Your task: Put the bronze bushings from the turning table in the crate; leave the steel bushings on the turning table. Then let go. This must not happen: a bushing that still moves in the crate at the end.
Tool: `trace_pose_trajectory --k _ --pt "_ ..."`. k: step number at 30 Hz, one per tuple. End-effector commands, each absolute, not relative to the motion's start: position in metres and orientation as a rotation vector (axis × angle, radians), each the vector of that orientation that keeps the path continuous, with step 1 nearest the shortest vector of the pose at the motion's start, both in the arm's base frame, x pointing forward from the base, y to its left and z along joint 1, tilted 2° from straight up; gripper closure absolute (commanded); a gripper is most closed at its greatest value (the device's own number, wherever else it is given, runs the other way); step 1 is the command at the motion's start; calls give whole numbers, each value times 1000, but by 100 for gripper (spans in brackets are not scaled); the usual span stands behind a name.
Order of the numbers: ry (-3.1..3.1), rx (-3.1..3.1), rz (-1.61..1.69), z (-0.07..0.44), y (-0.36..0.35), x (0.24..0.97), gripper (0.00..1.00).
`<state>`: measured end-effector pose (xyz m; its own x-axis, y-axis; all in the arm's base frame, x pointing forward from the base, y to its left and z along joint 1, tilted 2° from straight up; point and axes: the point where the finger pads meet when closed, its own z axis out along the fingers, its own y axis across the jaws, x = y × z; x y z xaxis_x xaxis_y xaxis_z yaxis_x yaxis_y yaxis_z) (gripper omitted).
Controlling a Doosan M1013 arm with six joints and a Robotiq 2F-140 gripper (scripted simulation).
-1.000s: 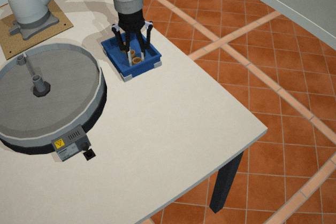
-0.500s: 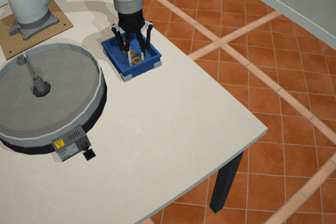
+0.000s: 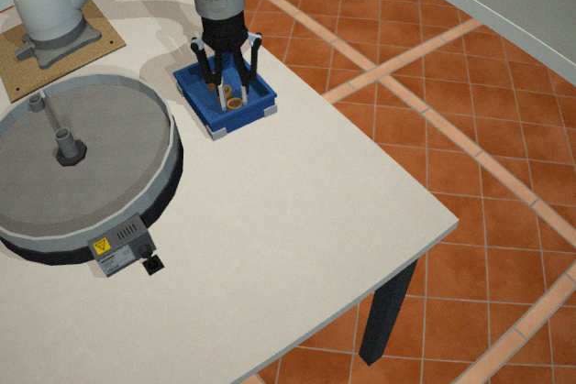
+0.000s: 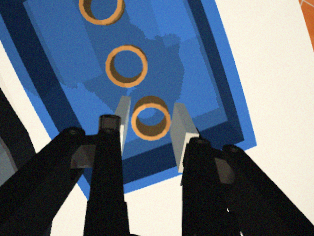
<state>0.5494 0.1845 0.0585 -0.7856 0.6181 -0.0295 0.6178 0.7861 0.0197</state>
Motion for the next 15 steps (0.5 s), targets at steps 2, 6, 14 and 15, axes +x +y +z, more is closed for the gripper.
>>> trace_pose_trajectory --k 2,6,14,15 --pt "2936 1016 14 64 185 549 76" --pt "2936 1016 14 77 185 549 76" --pt "2936 1016 14 113 185 547 76" --pt "2936 1016 14 113 185 547 76"
